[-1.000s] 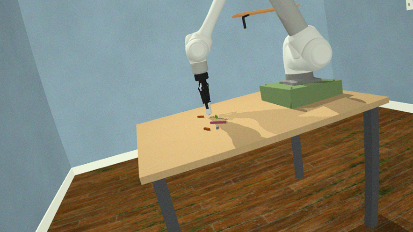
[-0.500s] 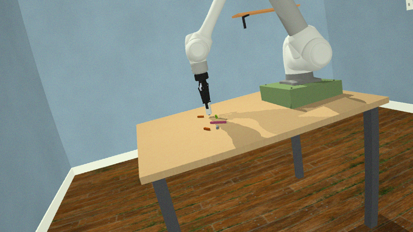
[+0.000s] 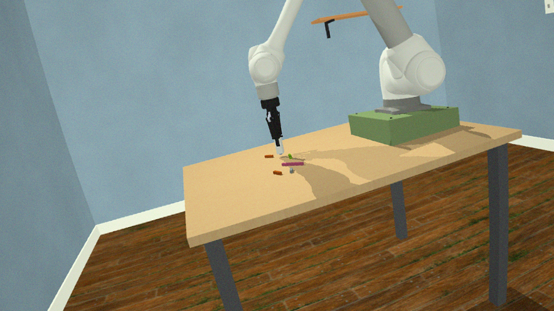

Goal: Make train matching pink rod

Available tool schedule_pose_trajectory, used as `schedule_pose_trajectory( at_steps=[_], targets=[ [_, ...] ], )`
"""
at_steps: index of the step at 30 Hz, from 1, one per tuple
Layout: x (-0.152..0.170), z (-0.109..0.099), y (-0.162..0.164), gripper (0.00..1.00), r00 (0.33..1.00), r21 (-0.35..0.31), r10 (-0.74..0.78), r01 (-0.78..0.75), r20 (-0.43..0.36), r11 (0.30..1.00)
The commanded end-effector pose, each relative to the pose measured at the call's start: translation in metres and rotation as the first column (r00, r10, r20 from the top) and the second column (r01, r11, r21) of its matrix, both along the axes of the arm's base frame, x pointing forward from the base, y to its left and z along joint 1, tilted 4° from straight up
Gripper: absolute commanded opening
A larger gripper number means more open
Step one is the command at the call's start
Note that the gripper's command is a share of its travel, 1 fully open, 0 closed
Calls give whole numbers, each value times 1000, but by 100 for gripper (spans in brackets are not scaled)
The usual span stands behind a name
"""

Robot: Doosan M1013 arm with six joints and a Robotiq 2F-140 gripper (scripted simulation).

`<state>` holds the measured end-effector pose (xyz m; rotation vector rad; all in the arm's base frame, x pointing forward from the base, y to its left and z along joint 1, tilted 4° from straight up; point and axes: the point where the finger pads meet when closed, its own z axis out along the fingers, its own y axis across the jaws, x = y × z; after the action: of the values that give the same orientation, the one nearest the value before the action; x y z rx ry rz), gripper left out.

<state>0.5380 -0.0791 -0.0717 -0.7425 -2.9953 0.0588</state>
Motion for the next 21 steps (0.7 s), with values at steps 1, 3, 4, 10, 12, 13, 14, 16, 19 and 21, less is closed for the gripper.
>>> schedule_pose_trajectory(
  at_steps=[1, 3, 4, 10, 12, 13, 14, 16, 19, 21],
  targets=[
    [-6, -4, -3, 3, 1000, -1, 2, -2, -7, 1000],
    [-6, -6, -3, 3, 1000, -1, 2, -2, -7, 1000],
    [-6, -7, -3, 3, 1000, -1, 2, -2, -7, 1000],
    [-7, -11, -3, 3, 1000, -1, 2, -2, -7, 1000],
    [-7, -12, -3, 3, 1000, -1, 2, -2, -7, 1000],
    [-7, -12, -3, 3, 1000, -1, 2, -2, -7, 1000],
    [-7, -12, -3, 3, 1000, -1, 2, -2, -7, 1000],
    [-7, -12, -3, 3, 1000, -1, 2, -2, -7, 1000],
    [-7, -12, -3, 3, 1000, -1, 2, -2, -7, 1000],
    [-7, -12, -3, 3, 1000, -1, 2, -2, -7, 1000]
  ],
)
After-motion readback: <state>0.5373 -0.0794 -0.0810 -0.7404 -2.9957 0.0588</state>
